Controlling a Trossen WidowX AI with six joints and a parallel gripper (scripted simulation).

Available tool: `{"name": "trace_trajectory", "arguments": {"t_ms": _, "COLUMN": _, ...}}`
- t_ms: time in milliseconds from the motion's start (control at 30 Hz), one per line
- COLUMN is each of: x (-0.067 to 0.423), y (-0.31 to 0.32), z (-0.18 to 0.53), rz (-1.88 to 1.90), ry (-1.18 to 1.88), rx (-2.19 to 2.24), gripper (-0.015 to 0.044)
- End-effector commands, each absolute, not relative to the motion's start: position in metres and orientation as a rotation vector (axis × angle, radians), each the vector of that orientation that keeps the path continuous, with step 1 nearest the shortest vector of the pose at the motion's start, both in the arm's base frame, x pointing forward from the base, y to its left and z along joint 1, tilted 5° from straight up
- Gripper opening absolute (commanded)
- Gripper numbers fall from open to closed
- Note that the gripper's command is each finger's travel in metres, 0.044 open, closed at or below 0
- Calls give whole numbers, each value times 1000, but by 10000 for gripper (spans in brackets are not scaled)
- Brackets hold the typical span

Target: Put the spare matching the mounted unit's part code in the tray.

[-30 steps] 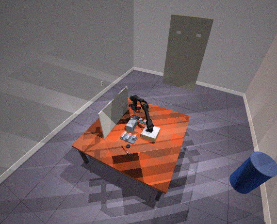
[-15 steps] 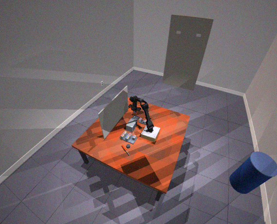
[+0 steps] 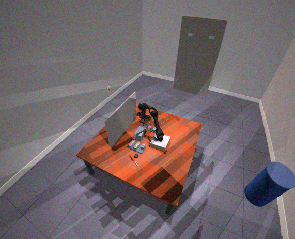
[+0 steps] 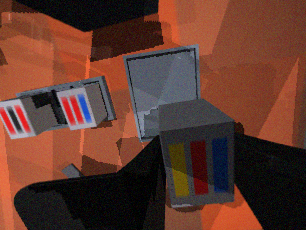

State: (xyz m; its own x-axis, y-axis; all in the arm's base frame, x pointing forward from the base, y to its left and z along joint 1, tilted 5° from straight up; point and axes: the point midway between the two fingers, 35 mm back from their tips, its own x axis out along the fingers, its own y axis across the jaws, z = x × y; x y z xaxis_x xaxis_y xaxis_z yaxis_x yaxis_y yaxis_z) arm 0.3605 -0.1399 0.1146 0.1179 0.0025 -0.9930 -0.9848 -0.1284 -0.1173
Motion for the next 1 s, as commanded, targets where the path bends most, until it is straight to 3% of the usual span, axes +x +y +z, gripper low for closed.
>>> {"name": "trace_trajectory", "arguments": {"t_ms": 0, "x": 360, "y": -139, "z": 108, "rz": 1217, "ry": 1060, "rx": -1352, "gripper": 0}}
{"name": "trace_trajectory", "arguments": {"t_ms": 967, "x": 364, "y": -139, "z": 80, "rz": 1217, "ry": 1060, "rx": -1352, "gripper": 0}}
